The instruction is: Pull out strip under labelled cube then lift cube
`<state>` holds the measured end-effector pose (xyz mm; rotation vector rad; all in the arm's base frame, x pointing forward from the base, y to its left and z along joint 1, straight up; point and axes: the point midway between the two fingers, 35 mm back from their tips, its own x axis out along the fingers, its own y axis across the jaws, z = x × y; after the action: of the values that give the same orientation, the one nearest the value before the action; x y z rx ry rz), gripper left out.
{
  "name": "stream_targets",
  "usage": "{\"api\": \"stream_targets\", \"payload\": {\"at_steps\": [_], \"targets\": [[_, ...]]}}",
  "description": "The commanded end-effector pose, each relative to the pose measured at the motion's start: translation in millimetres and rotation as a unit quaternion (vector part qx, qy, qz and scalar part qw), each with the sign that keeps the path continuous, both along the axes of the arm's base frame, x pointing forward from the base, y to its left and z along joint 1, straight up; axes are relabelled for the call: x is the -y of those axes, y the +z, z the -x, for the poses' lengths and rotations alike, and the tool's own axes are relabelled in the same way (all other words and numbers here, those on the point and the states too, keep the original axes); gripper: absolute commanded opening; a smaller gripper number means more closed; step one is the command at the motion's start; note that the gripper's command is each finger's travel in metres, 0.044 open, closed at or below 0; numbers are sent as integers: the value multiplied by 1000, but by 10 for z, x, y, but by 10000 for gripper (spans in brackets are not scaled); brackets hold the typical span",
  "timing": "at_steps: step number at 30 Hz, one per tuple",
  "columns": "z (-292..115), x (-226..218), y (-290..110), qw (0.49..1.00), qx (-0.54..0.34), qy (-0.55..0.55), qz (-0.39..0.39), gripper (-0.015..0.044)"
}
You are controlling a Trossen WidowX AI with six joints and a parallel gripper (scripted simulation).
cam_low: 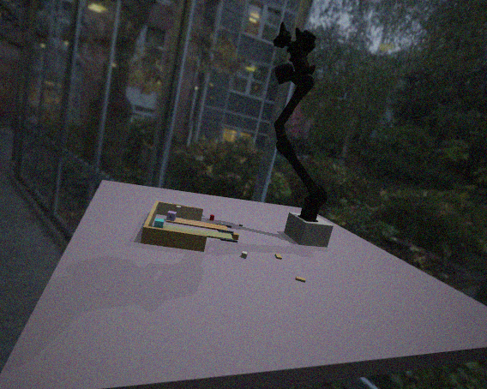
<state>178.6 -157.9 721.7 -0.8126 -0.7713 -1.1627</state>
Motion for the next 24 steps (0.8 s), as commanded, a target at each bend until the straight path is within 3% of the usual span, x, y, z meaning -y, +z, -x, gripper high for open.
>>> {"api": "stream_targets", "payload": {"at_steps": [1, 6, 12, 18, 24], "targets": [[636, -141, 114, 990, 24, -122, 61, 400], [1290, -470, 153, 952, 48, -275, 126, 400], [1896, -1100, 82, 866, 77, -455, 195, 400], [2190, -1883, -122, 739, 102, -615, 254, 400], [2146, -2688, -456, 580, 128, -746, 303, 400]]}}
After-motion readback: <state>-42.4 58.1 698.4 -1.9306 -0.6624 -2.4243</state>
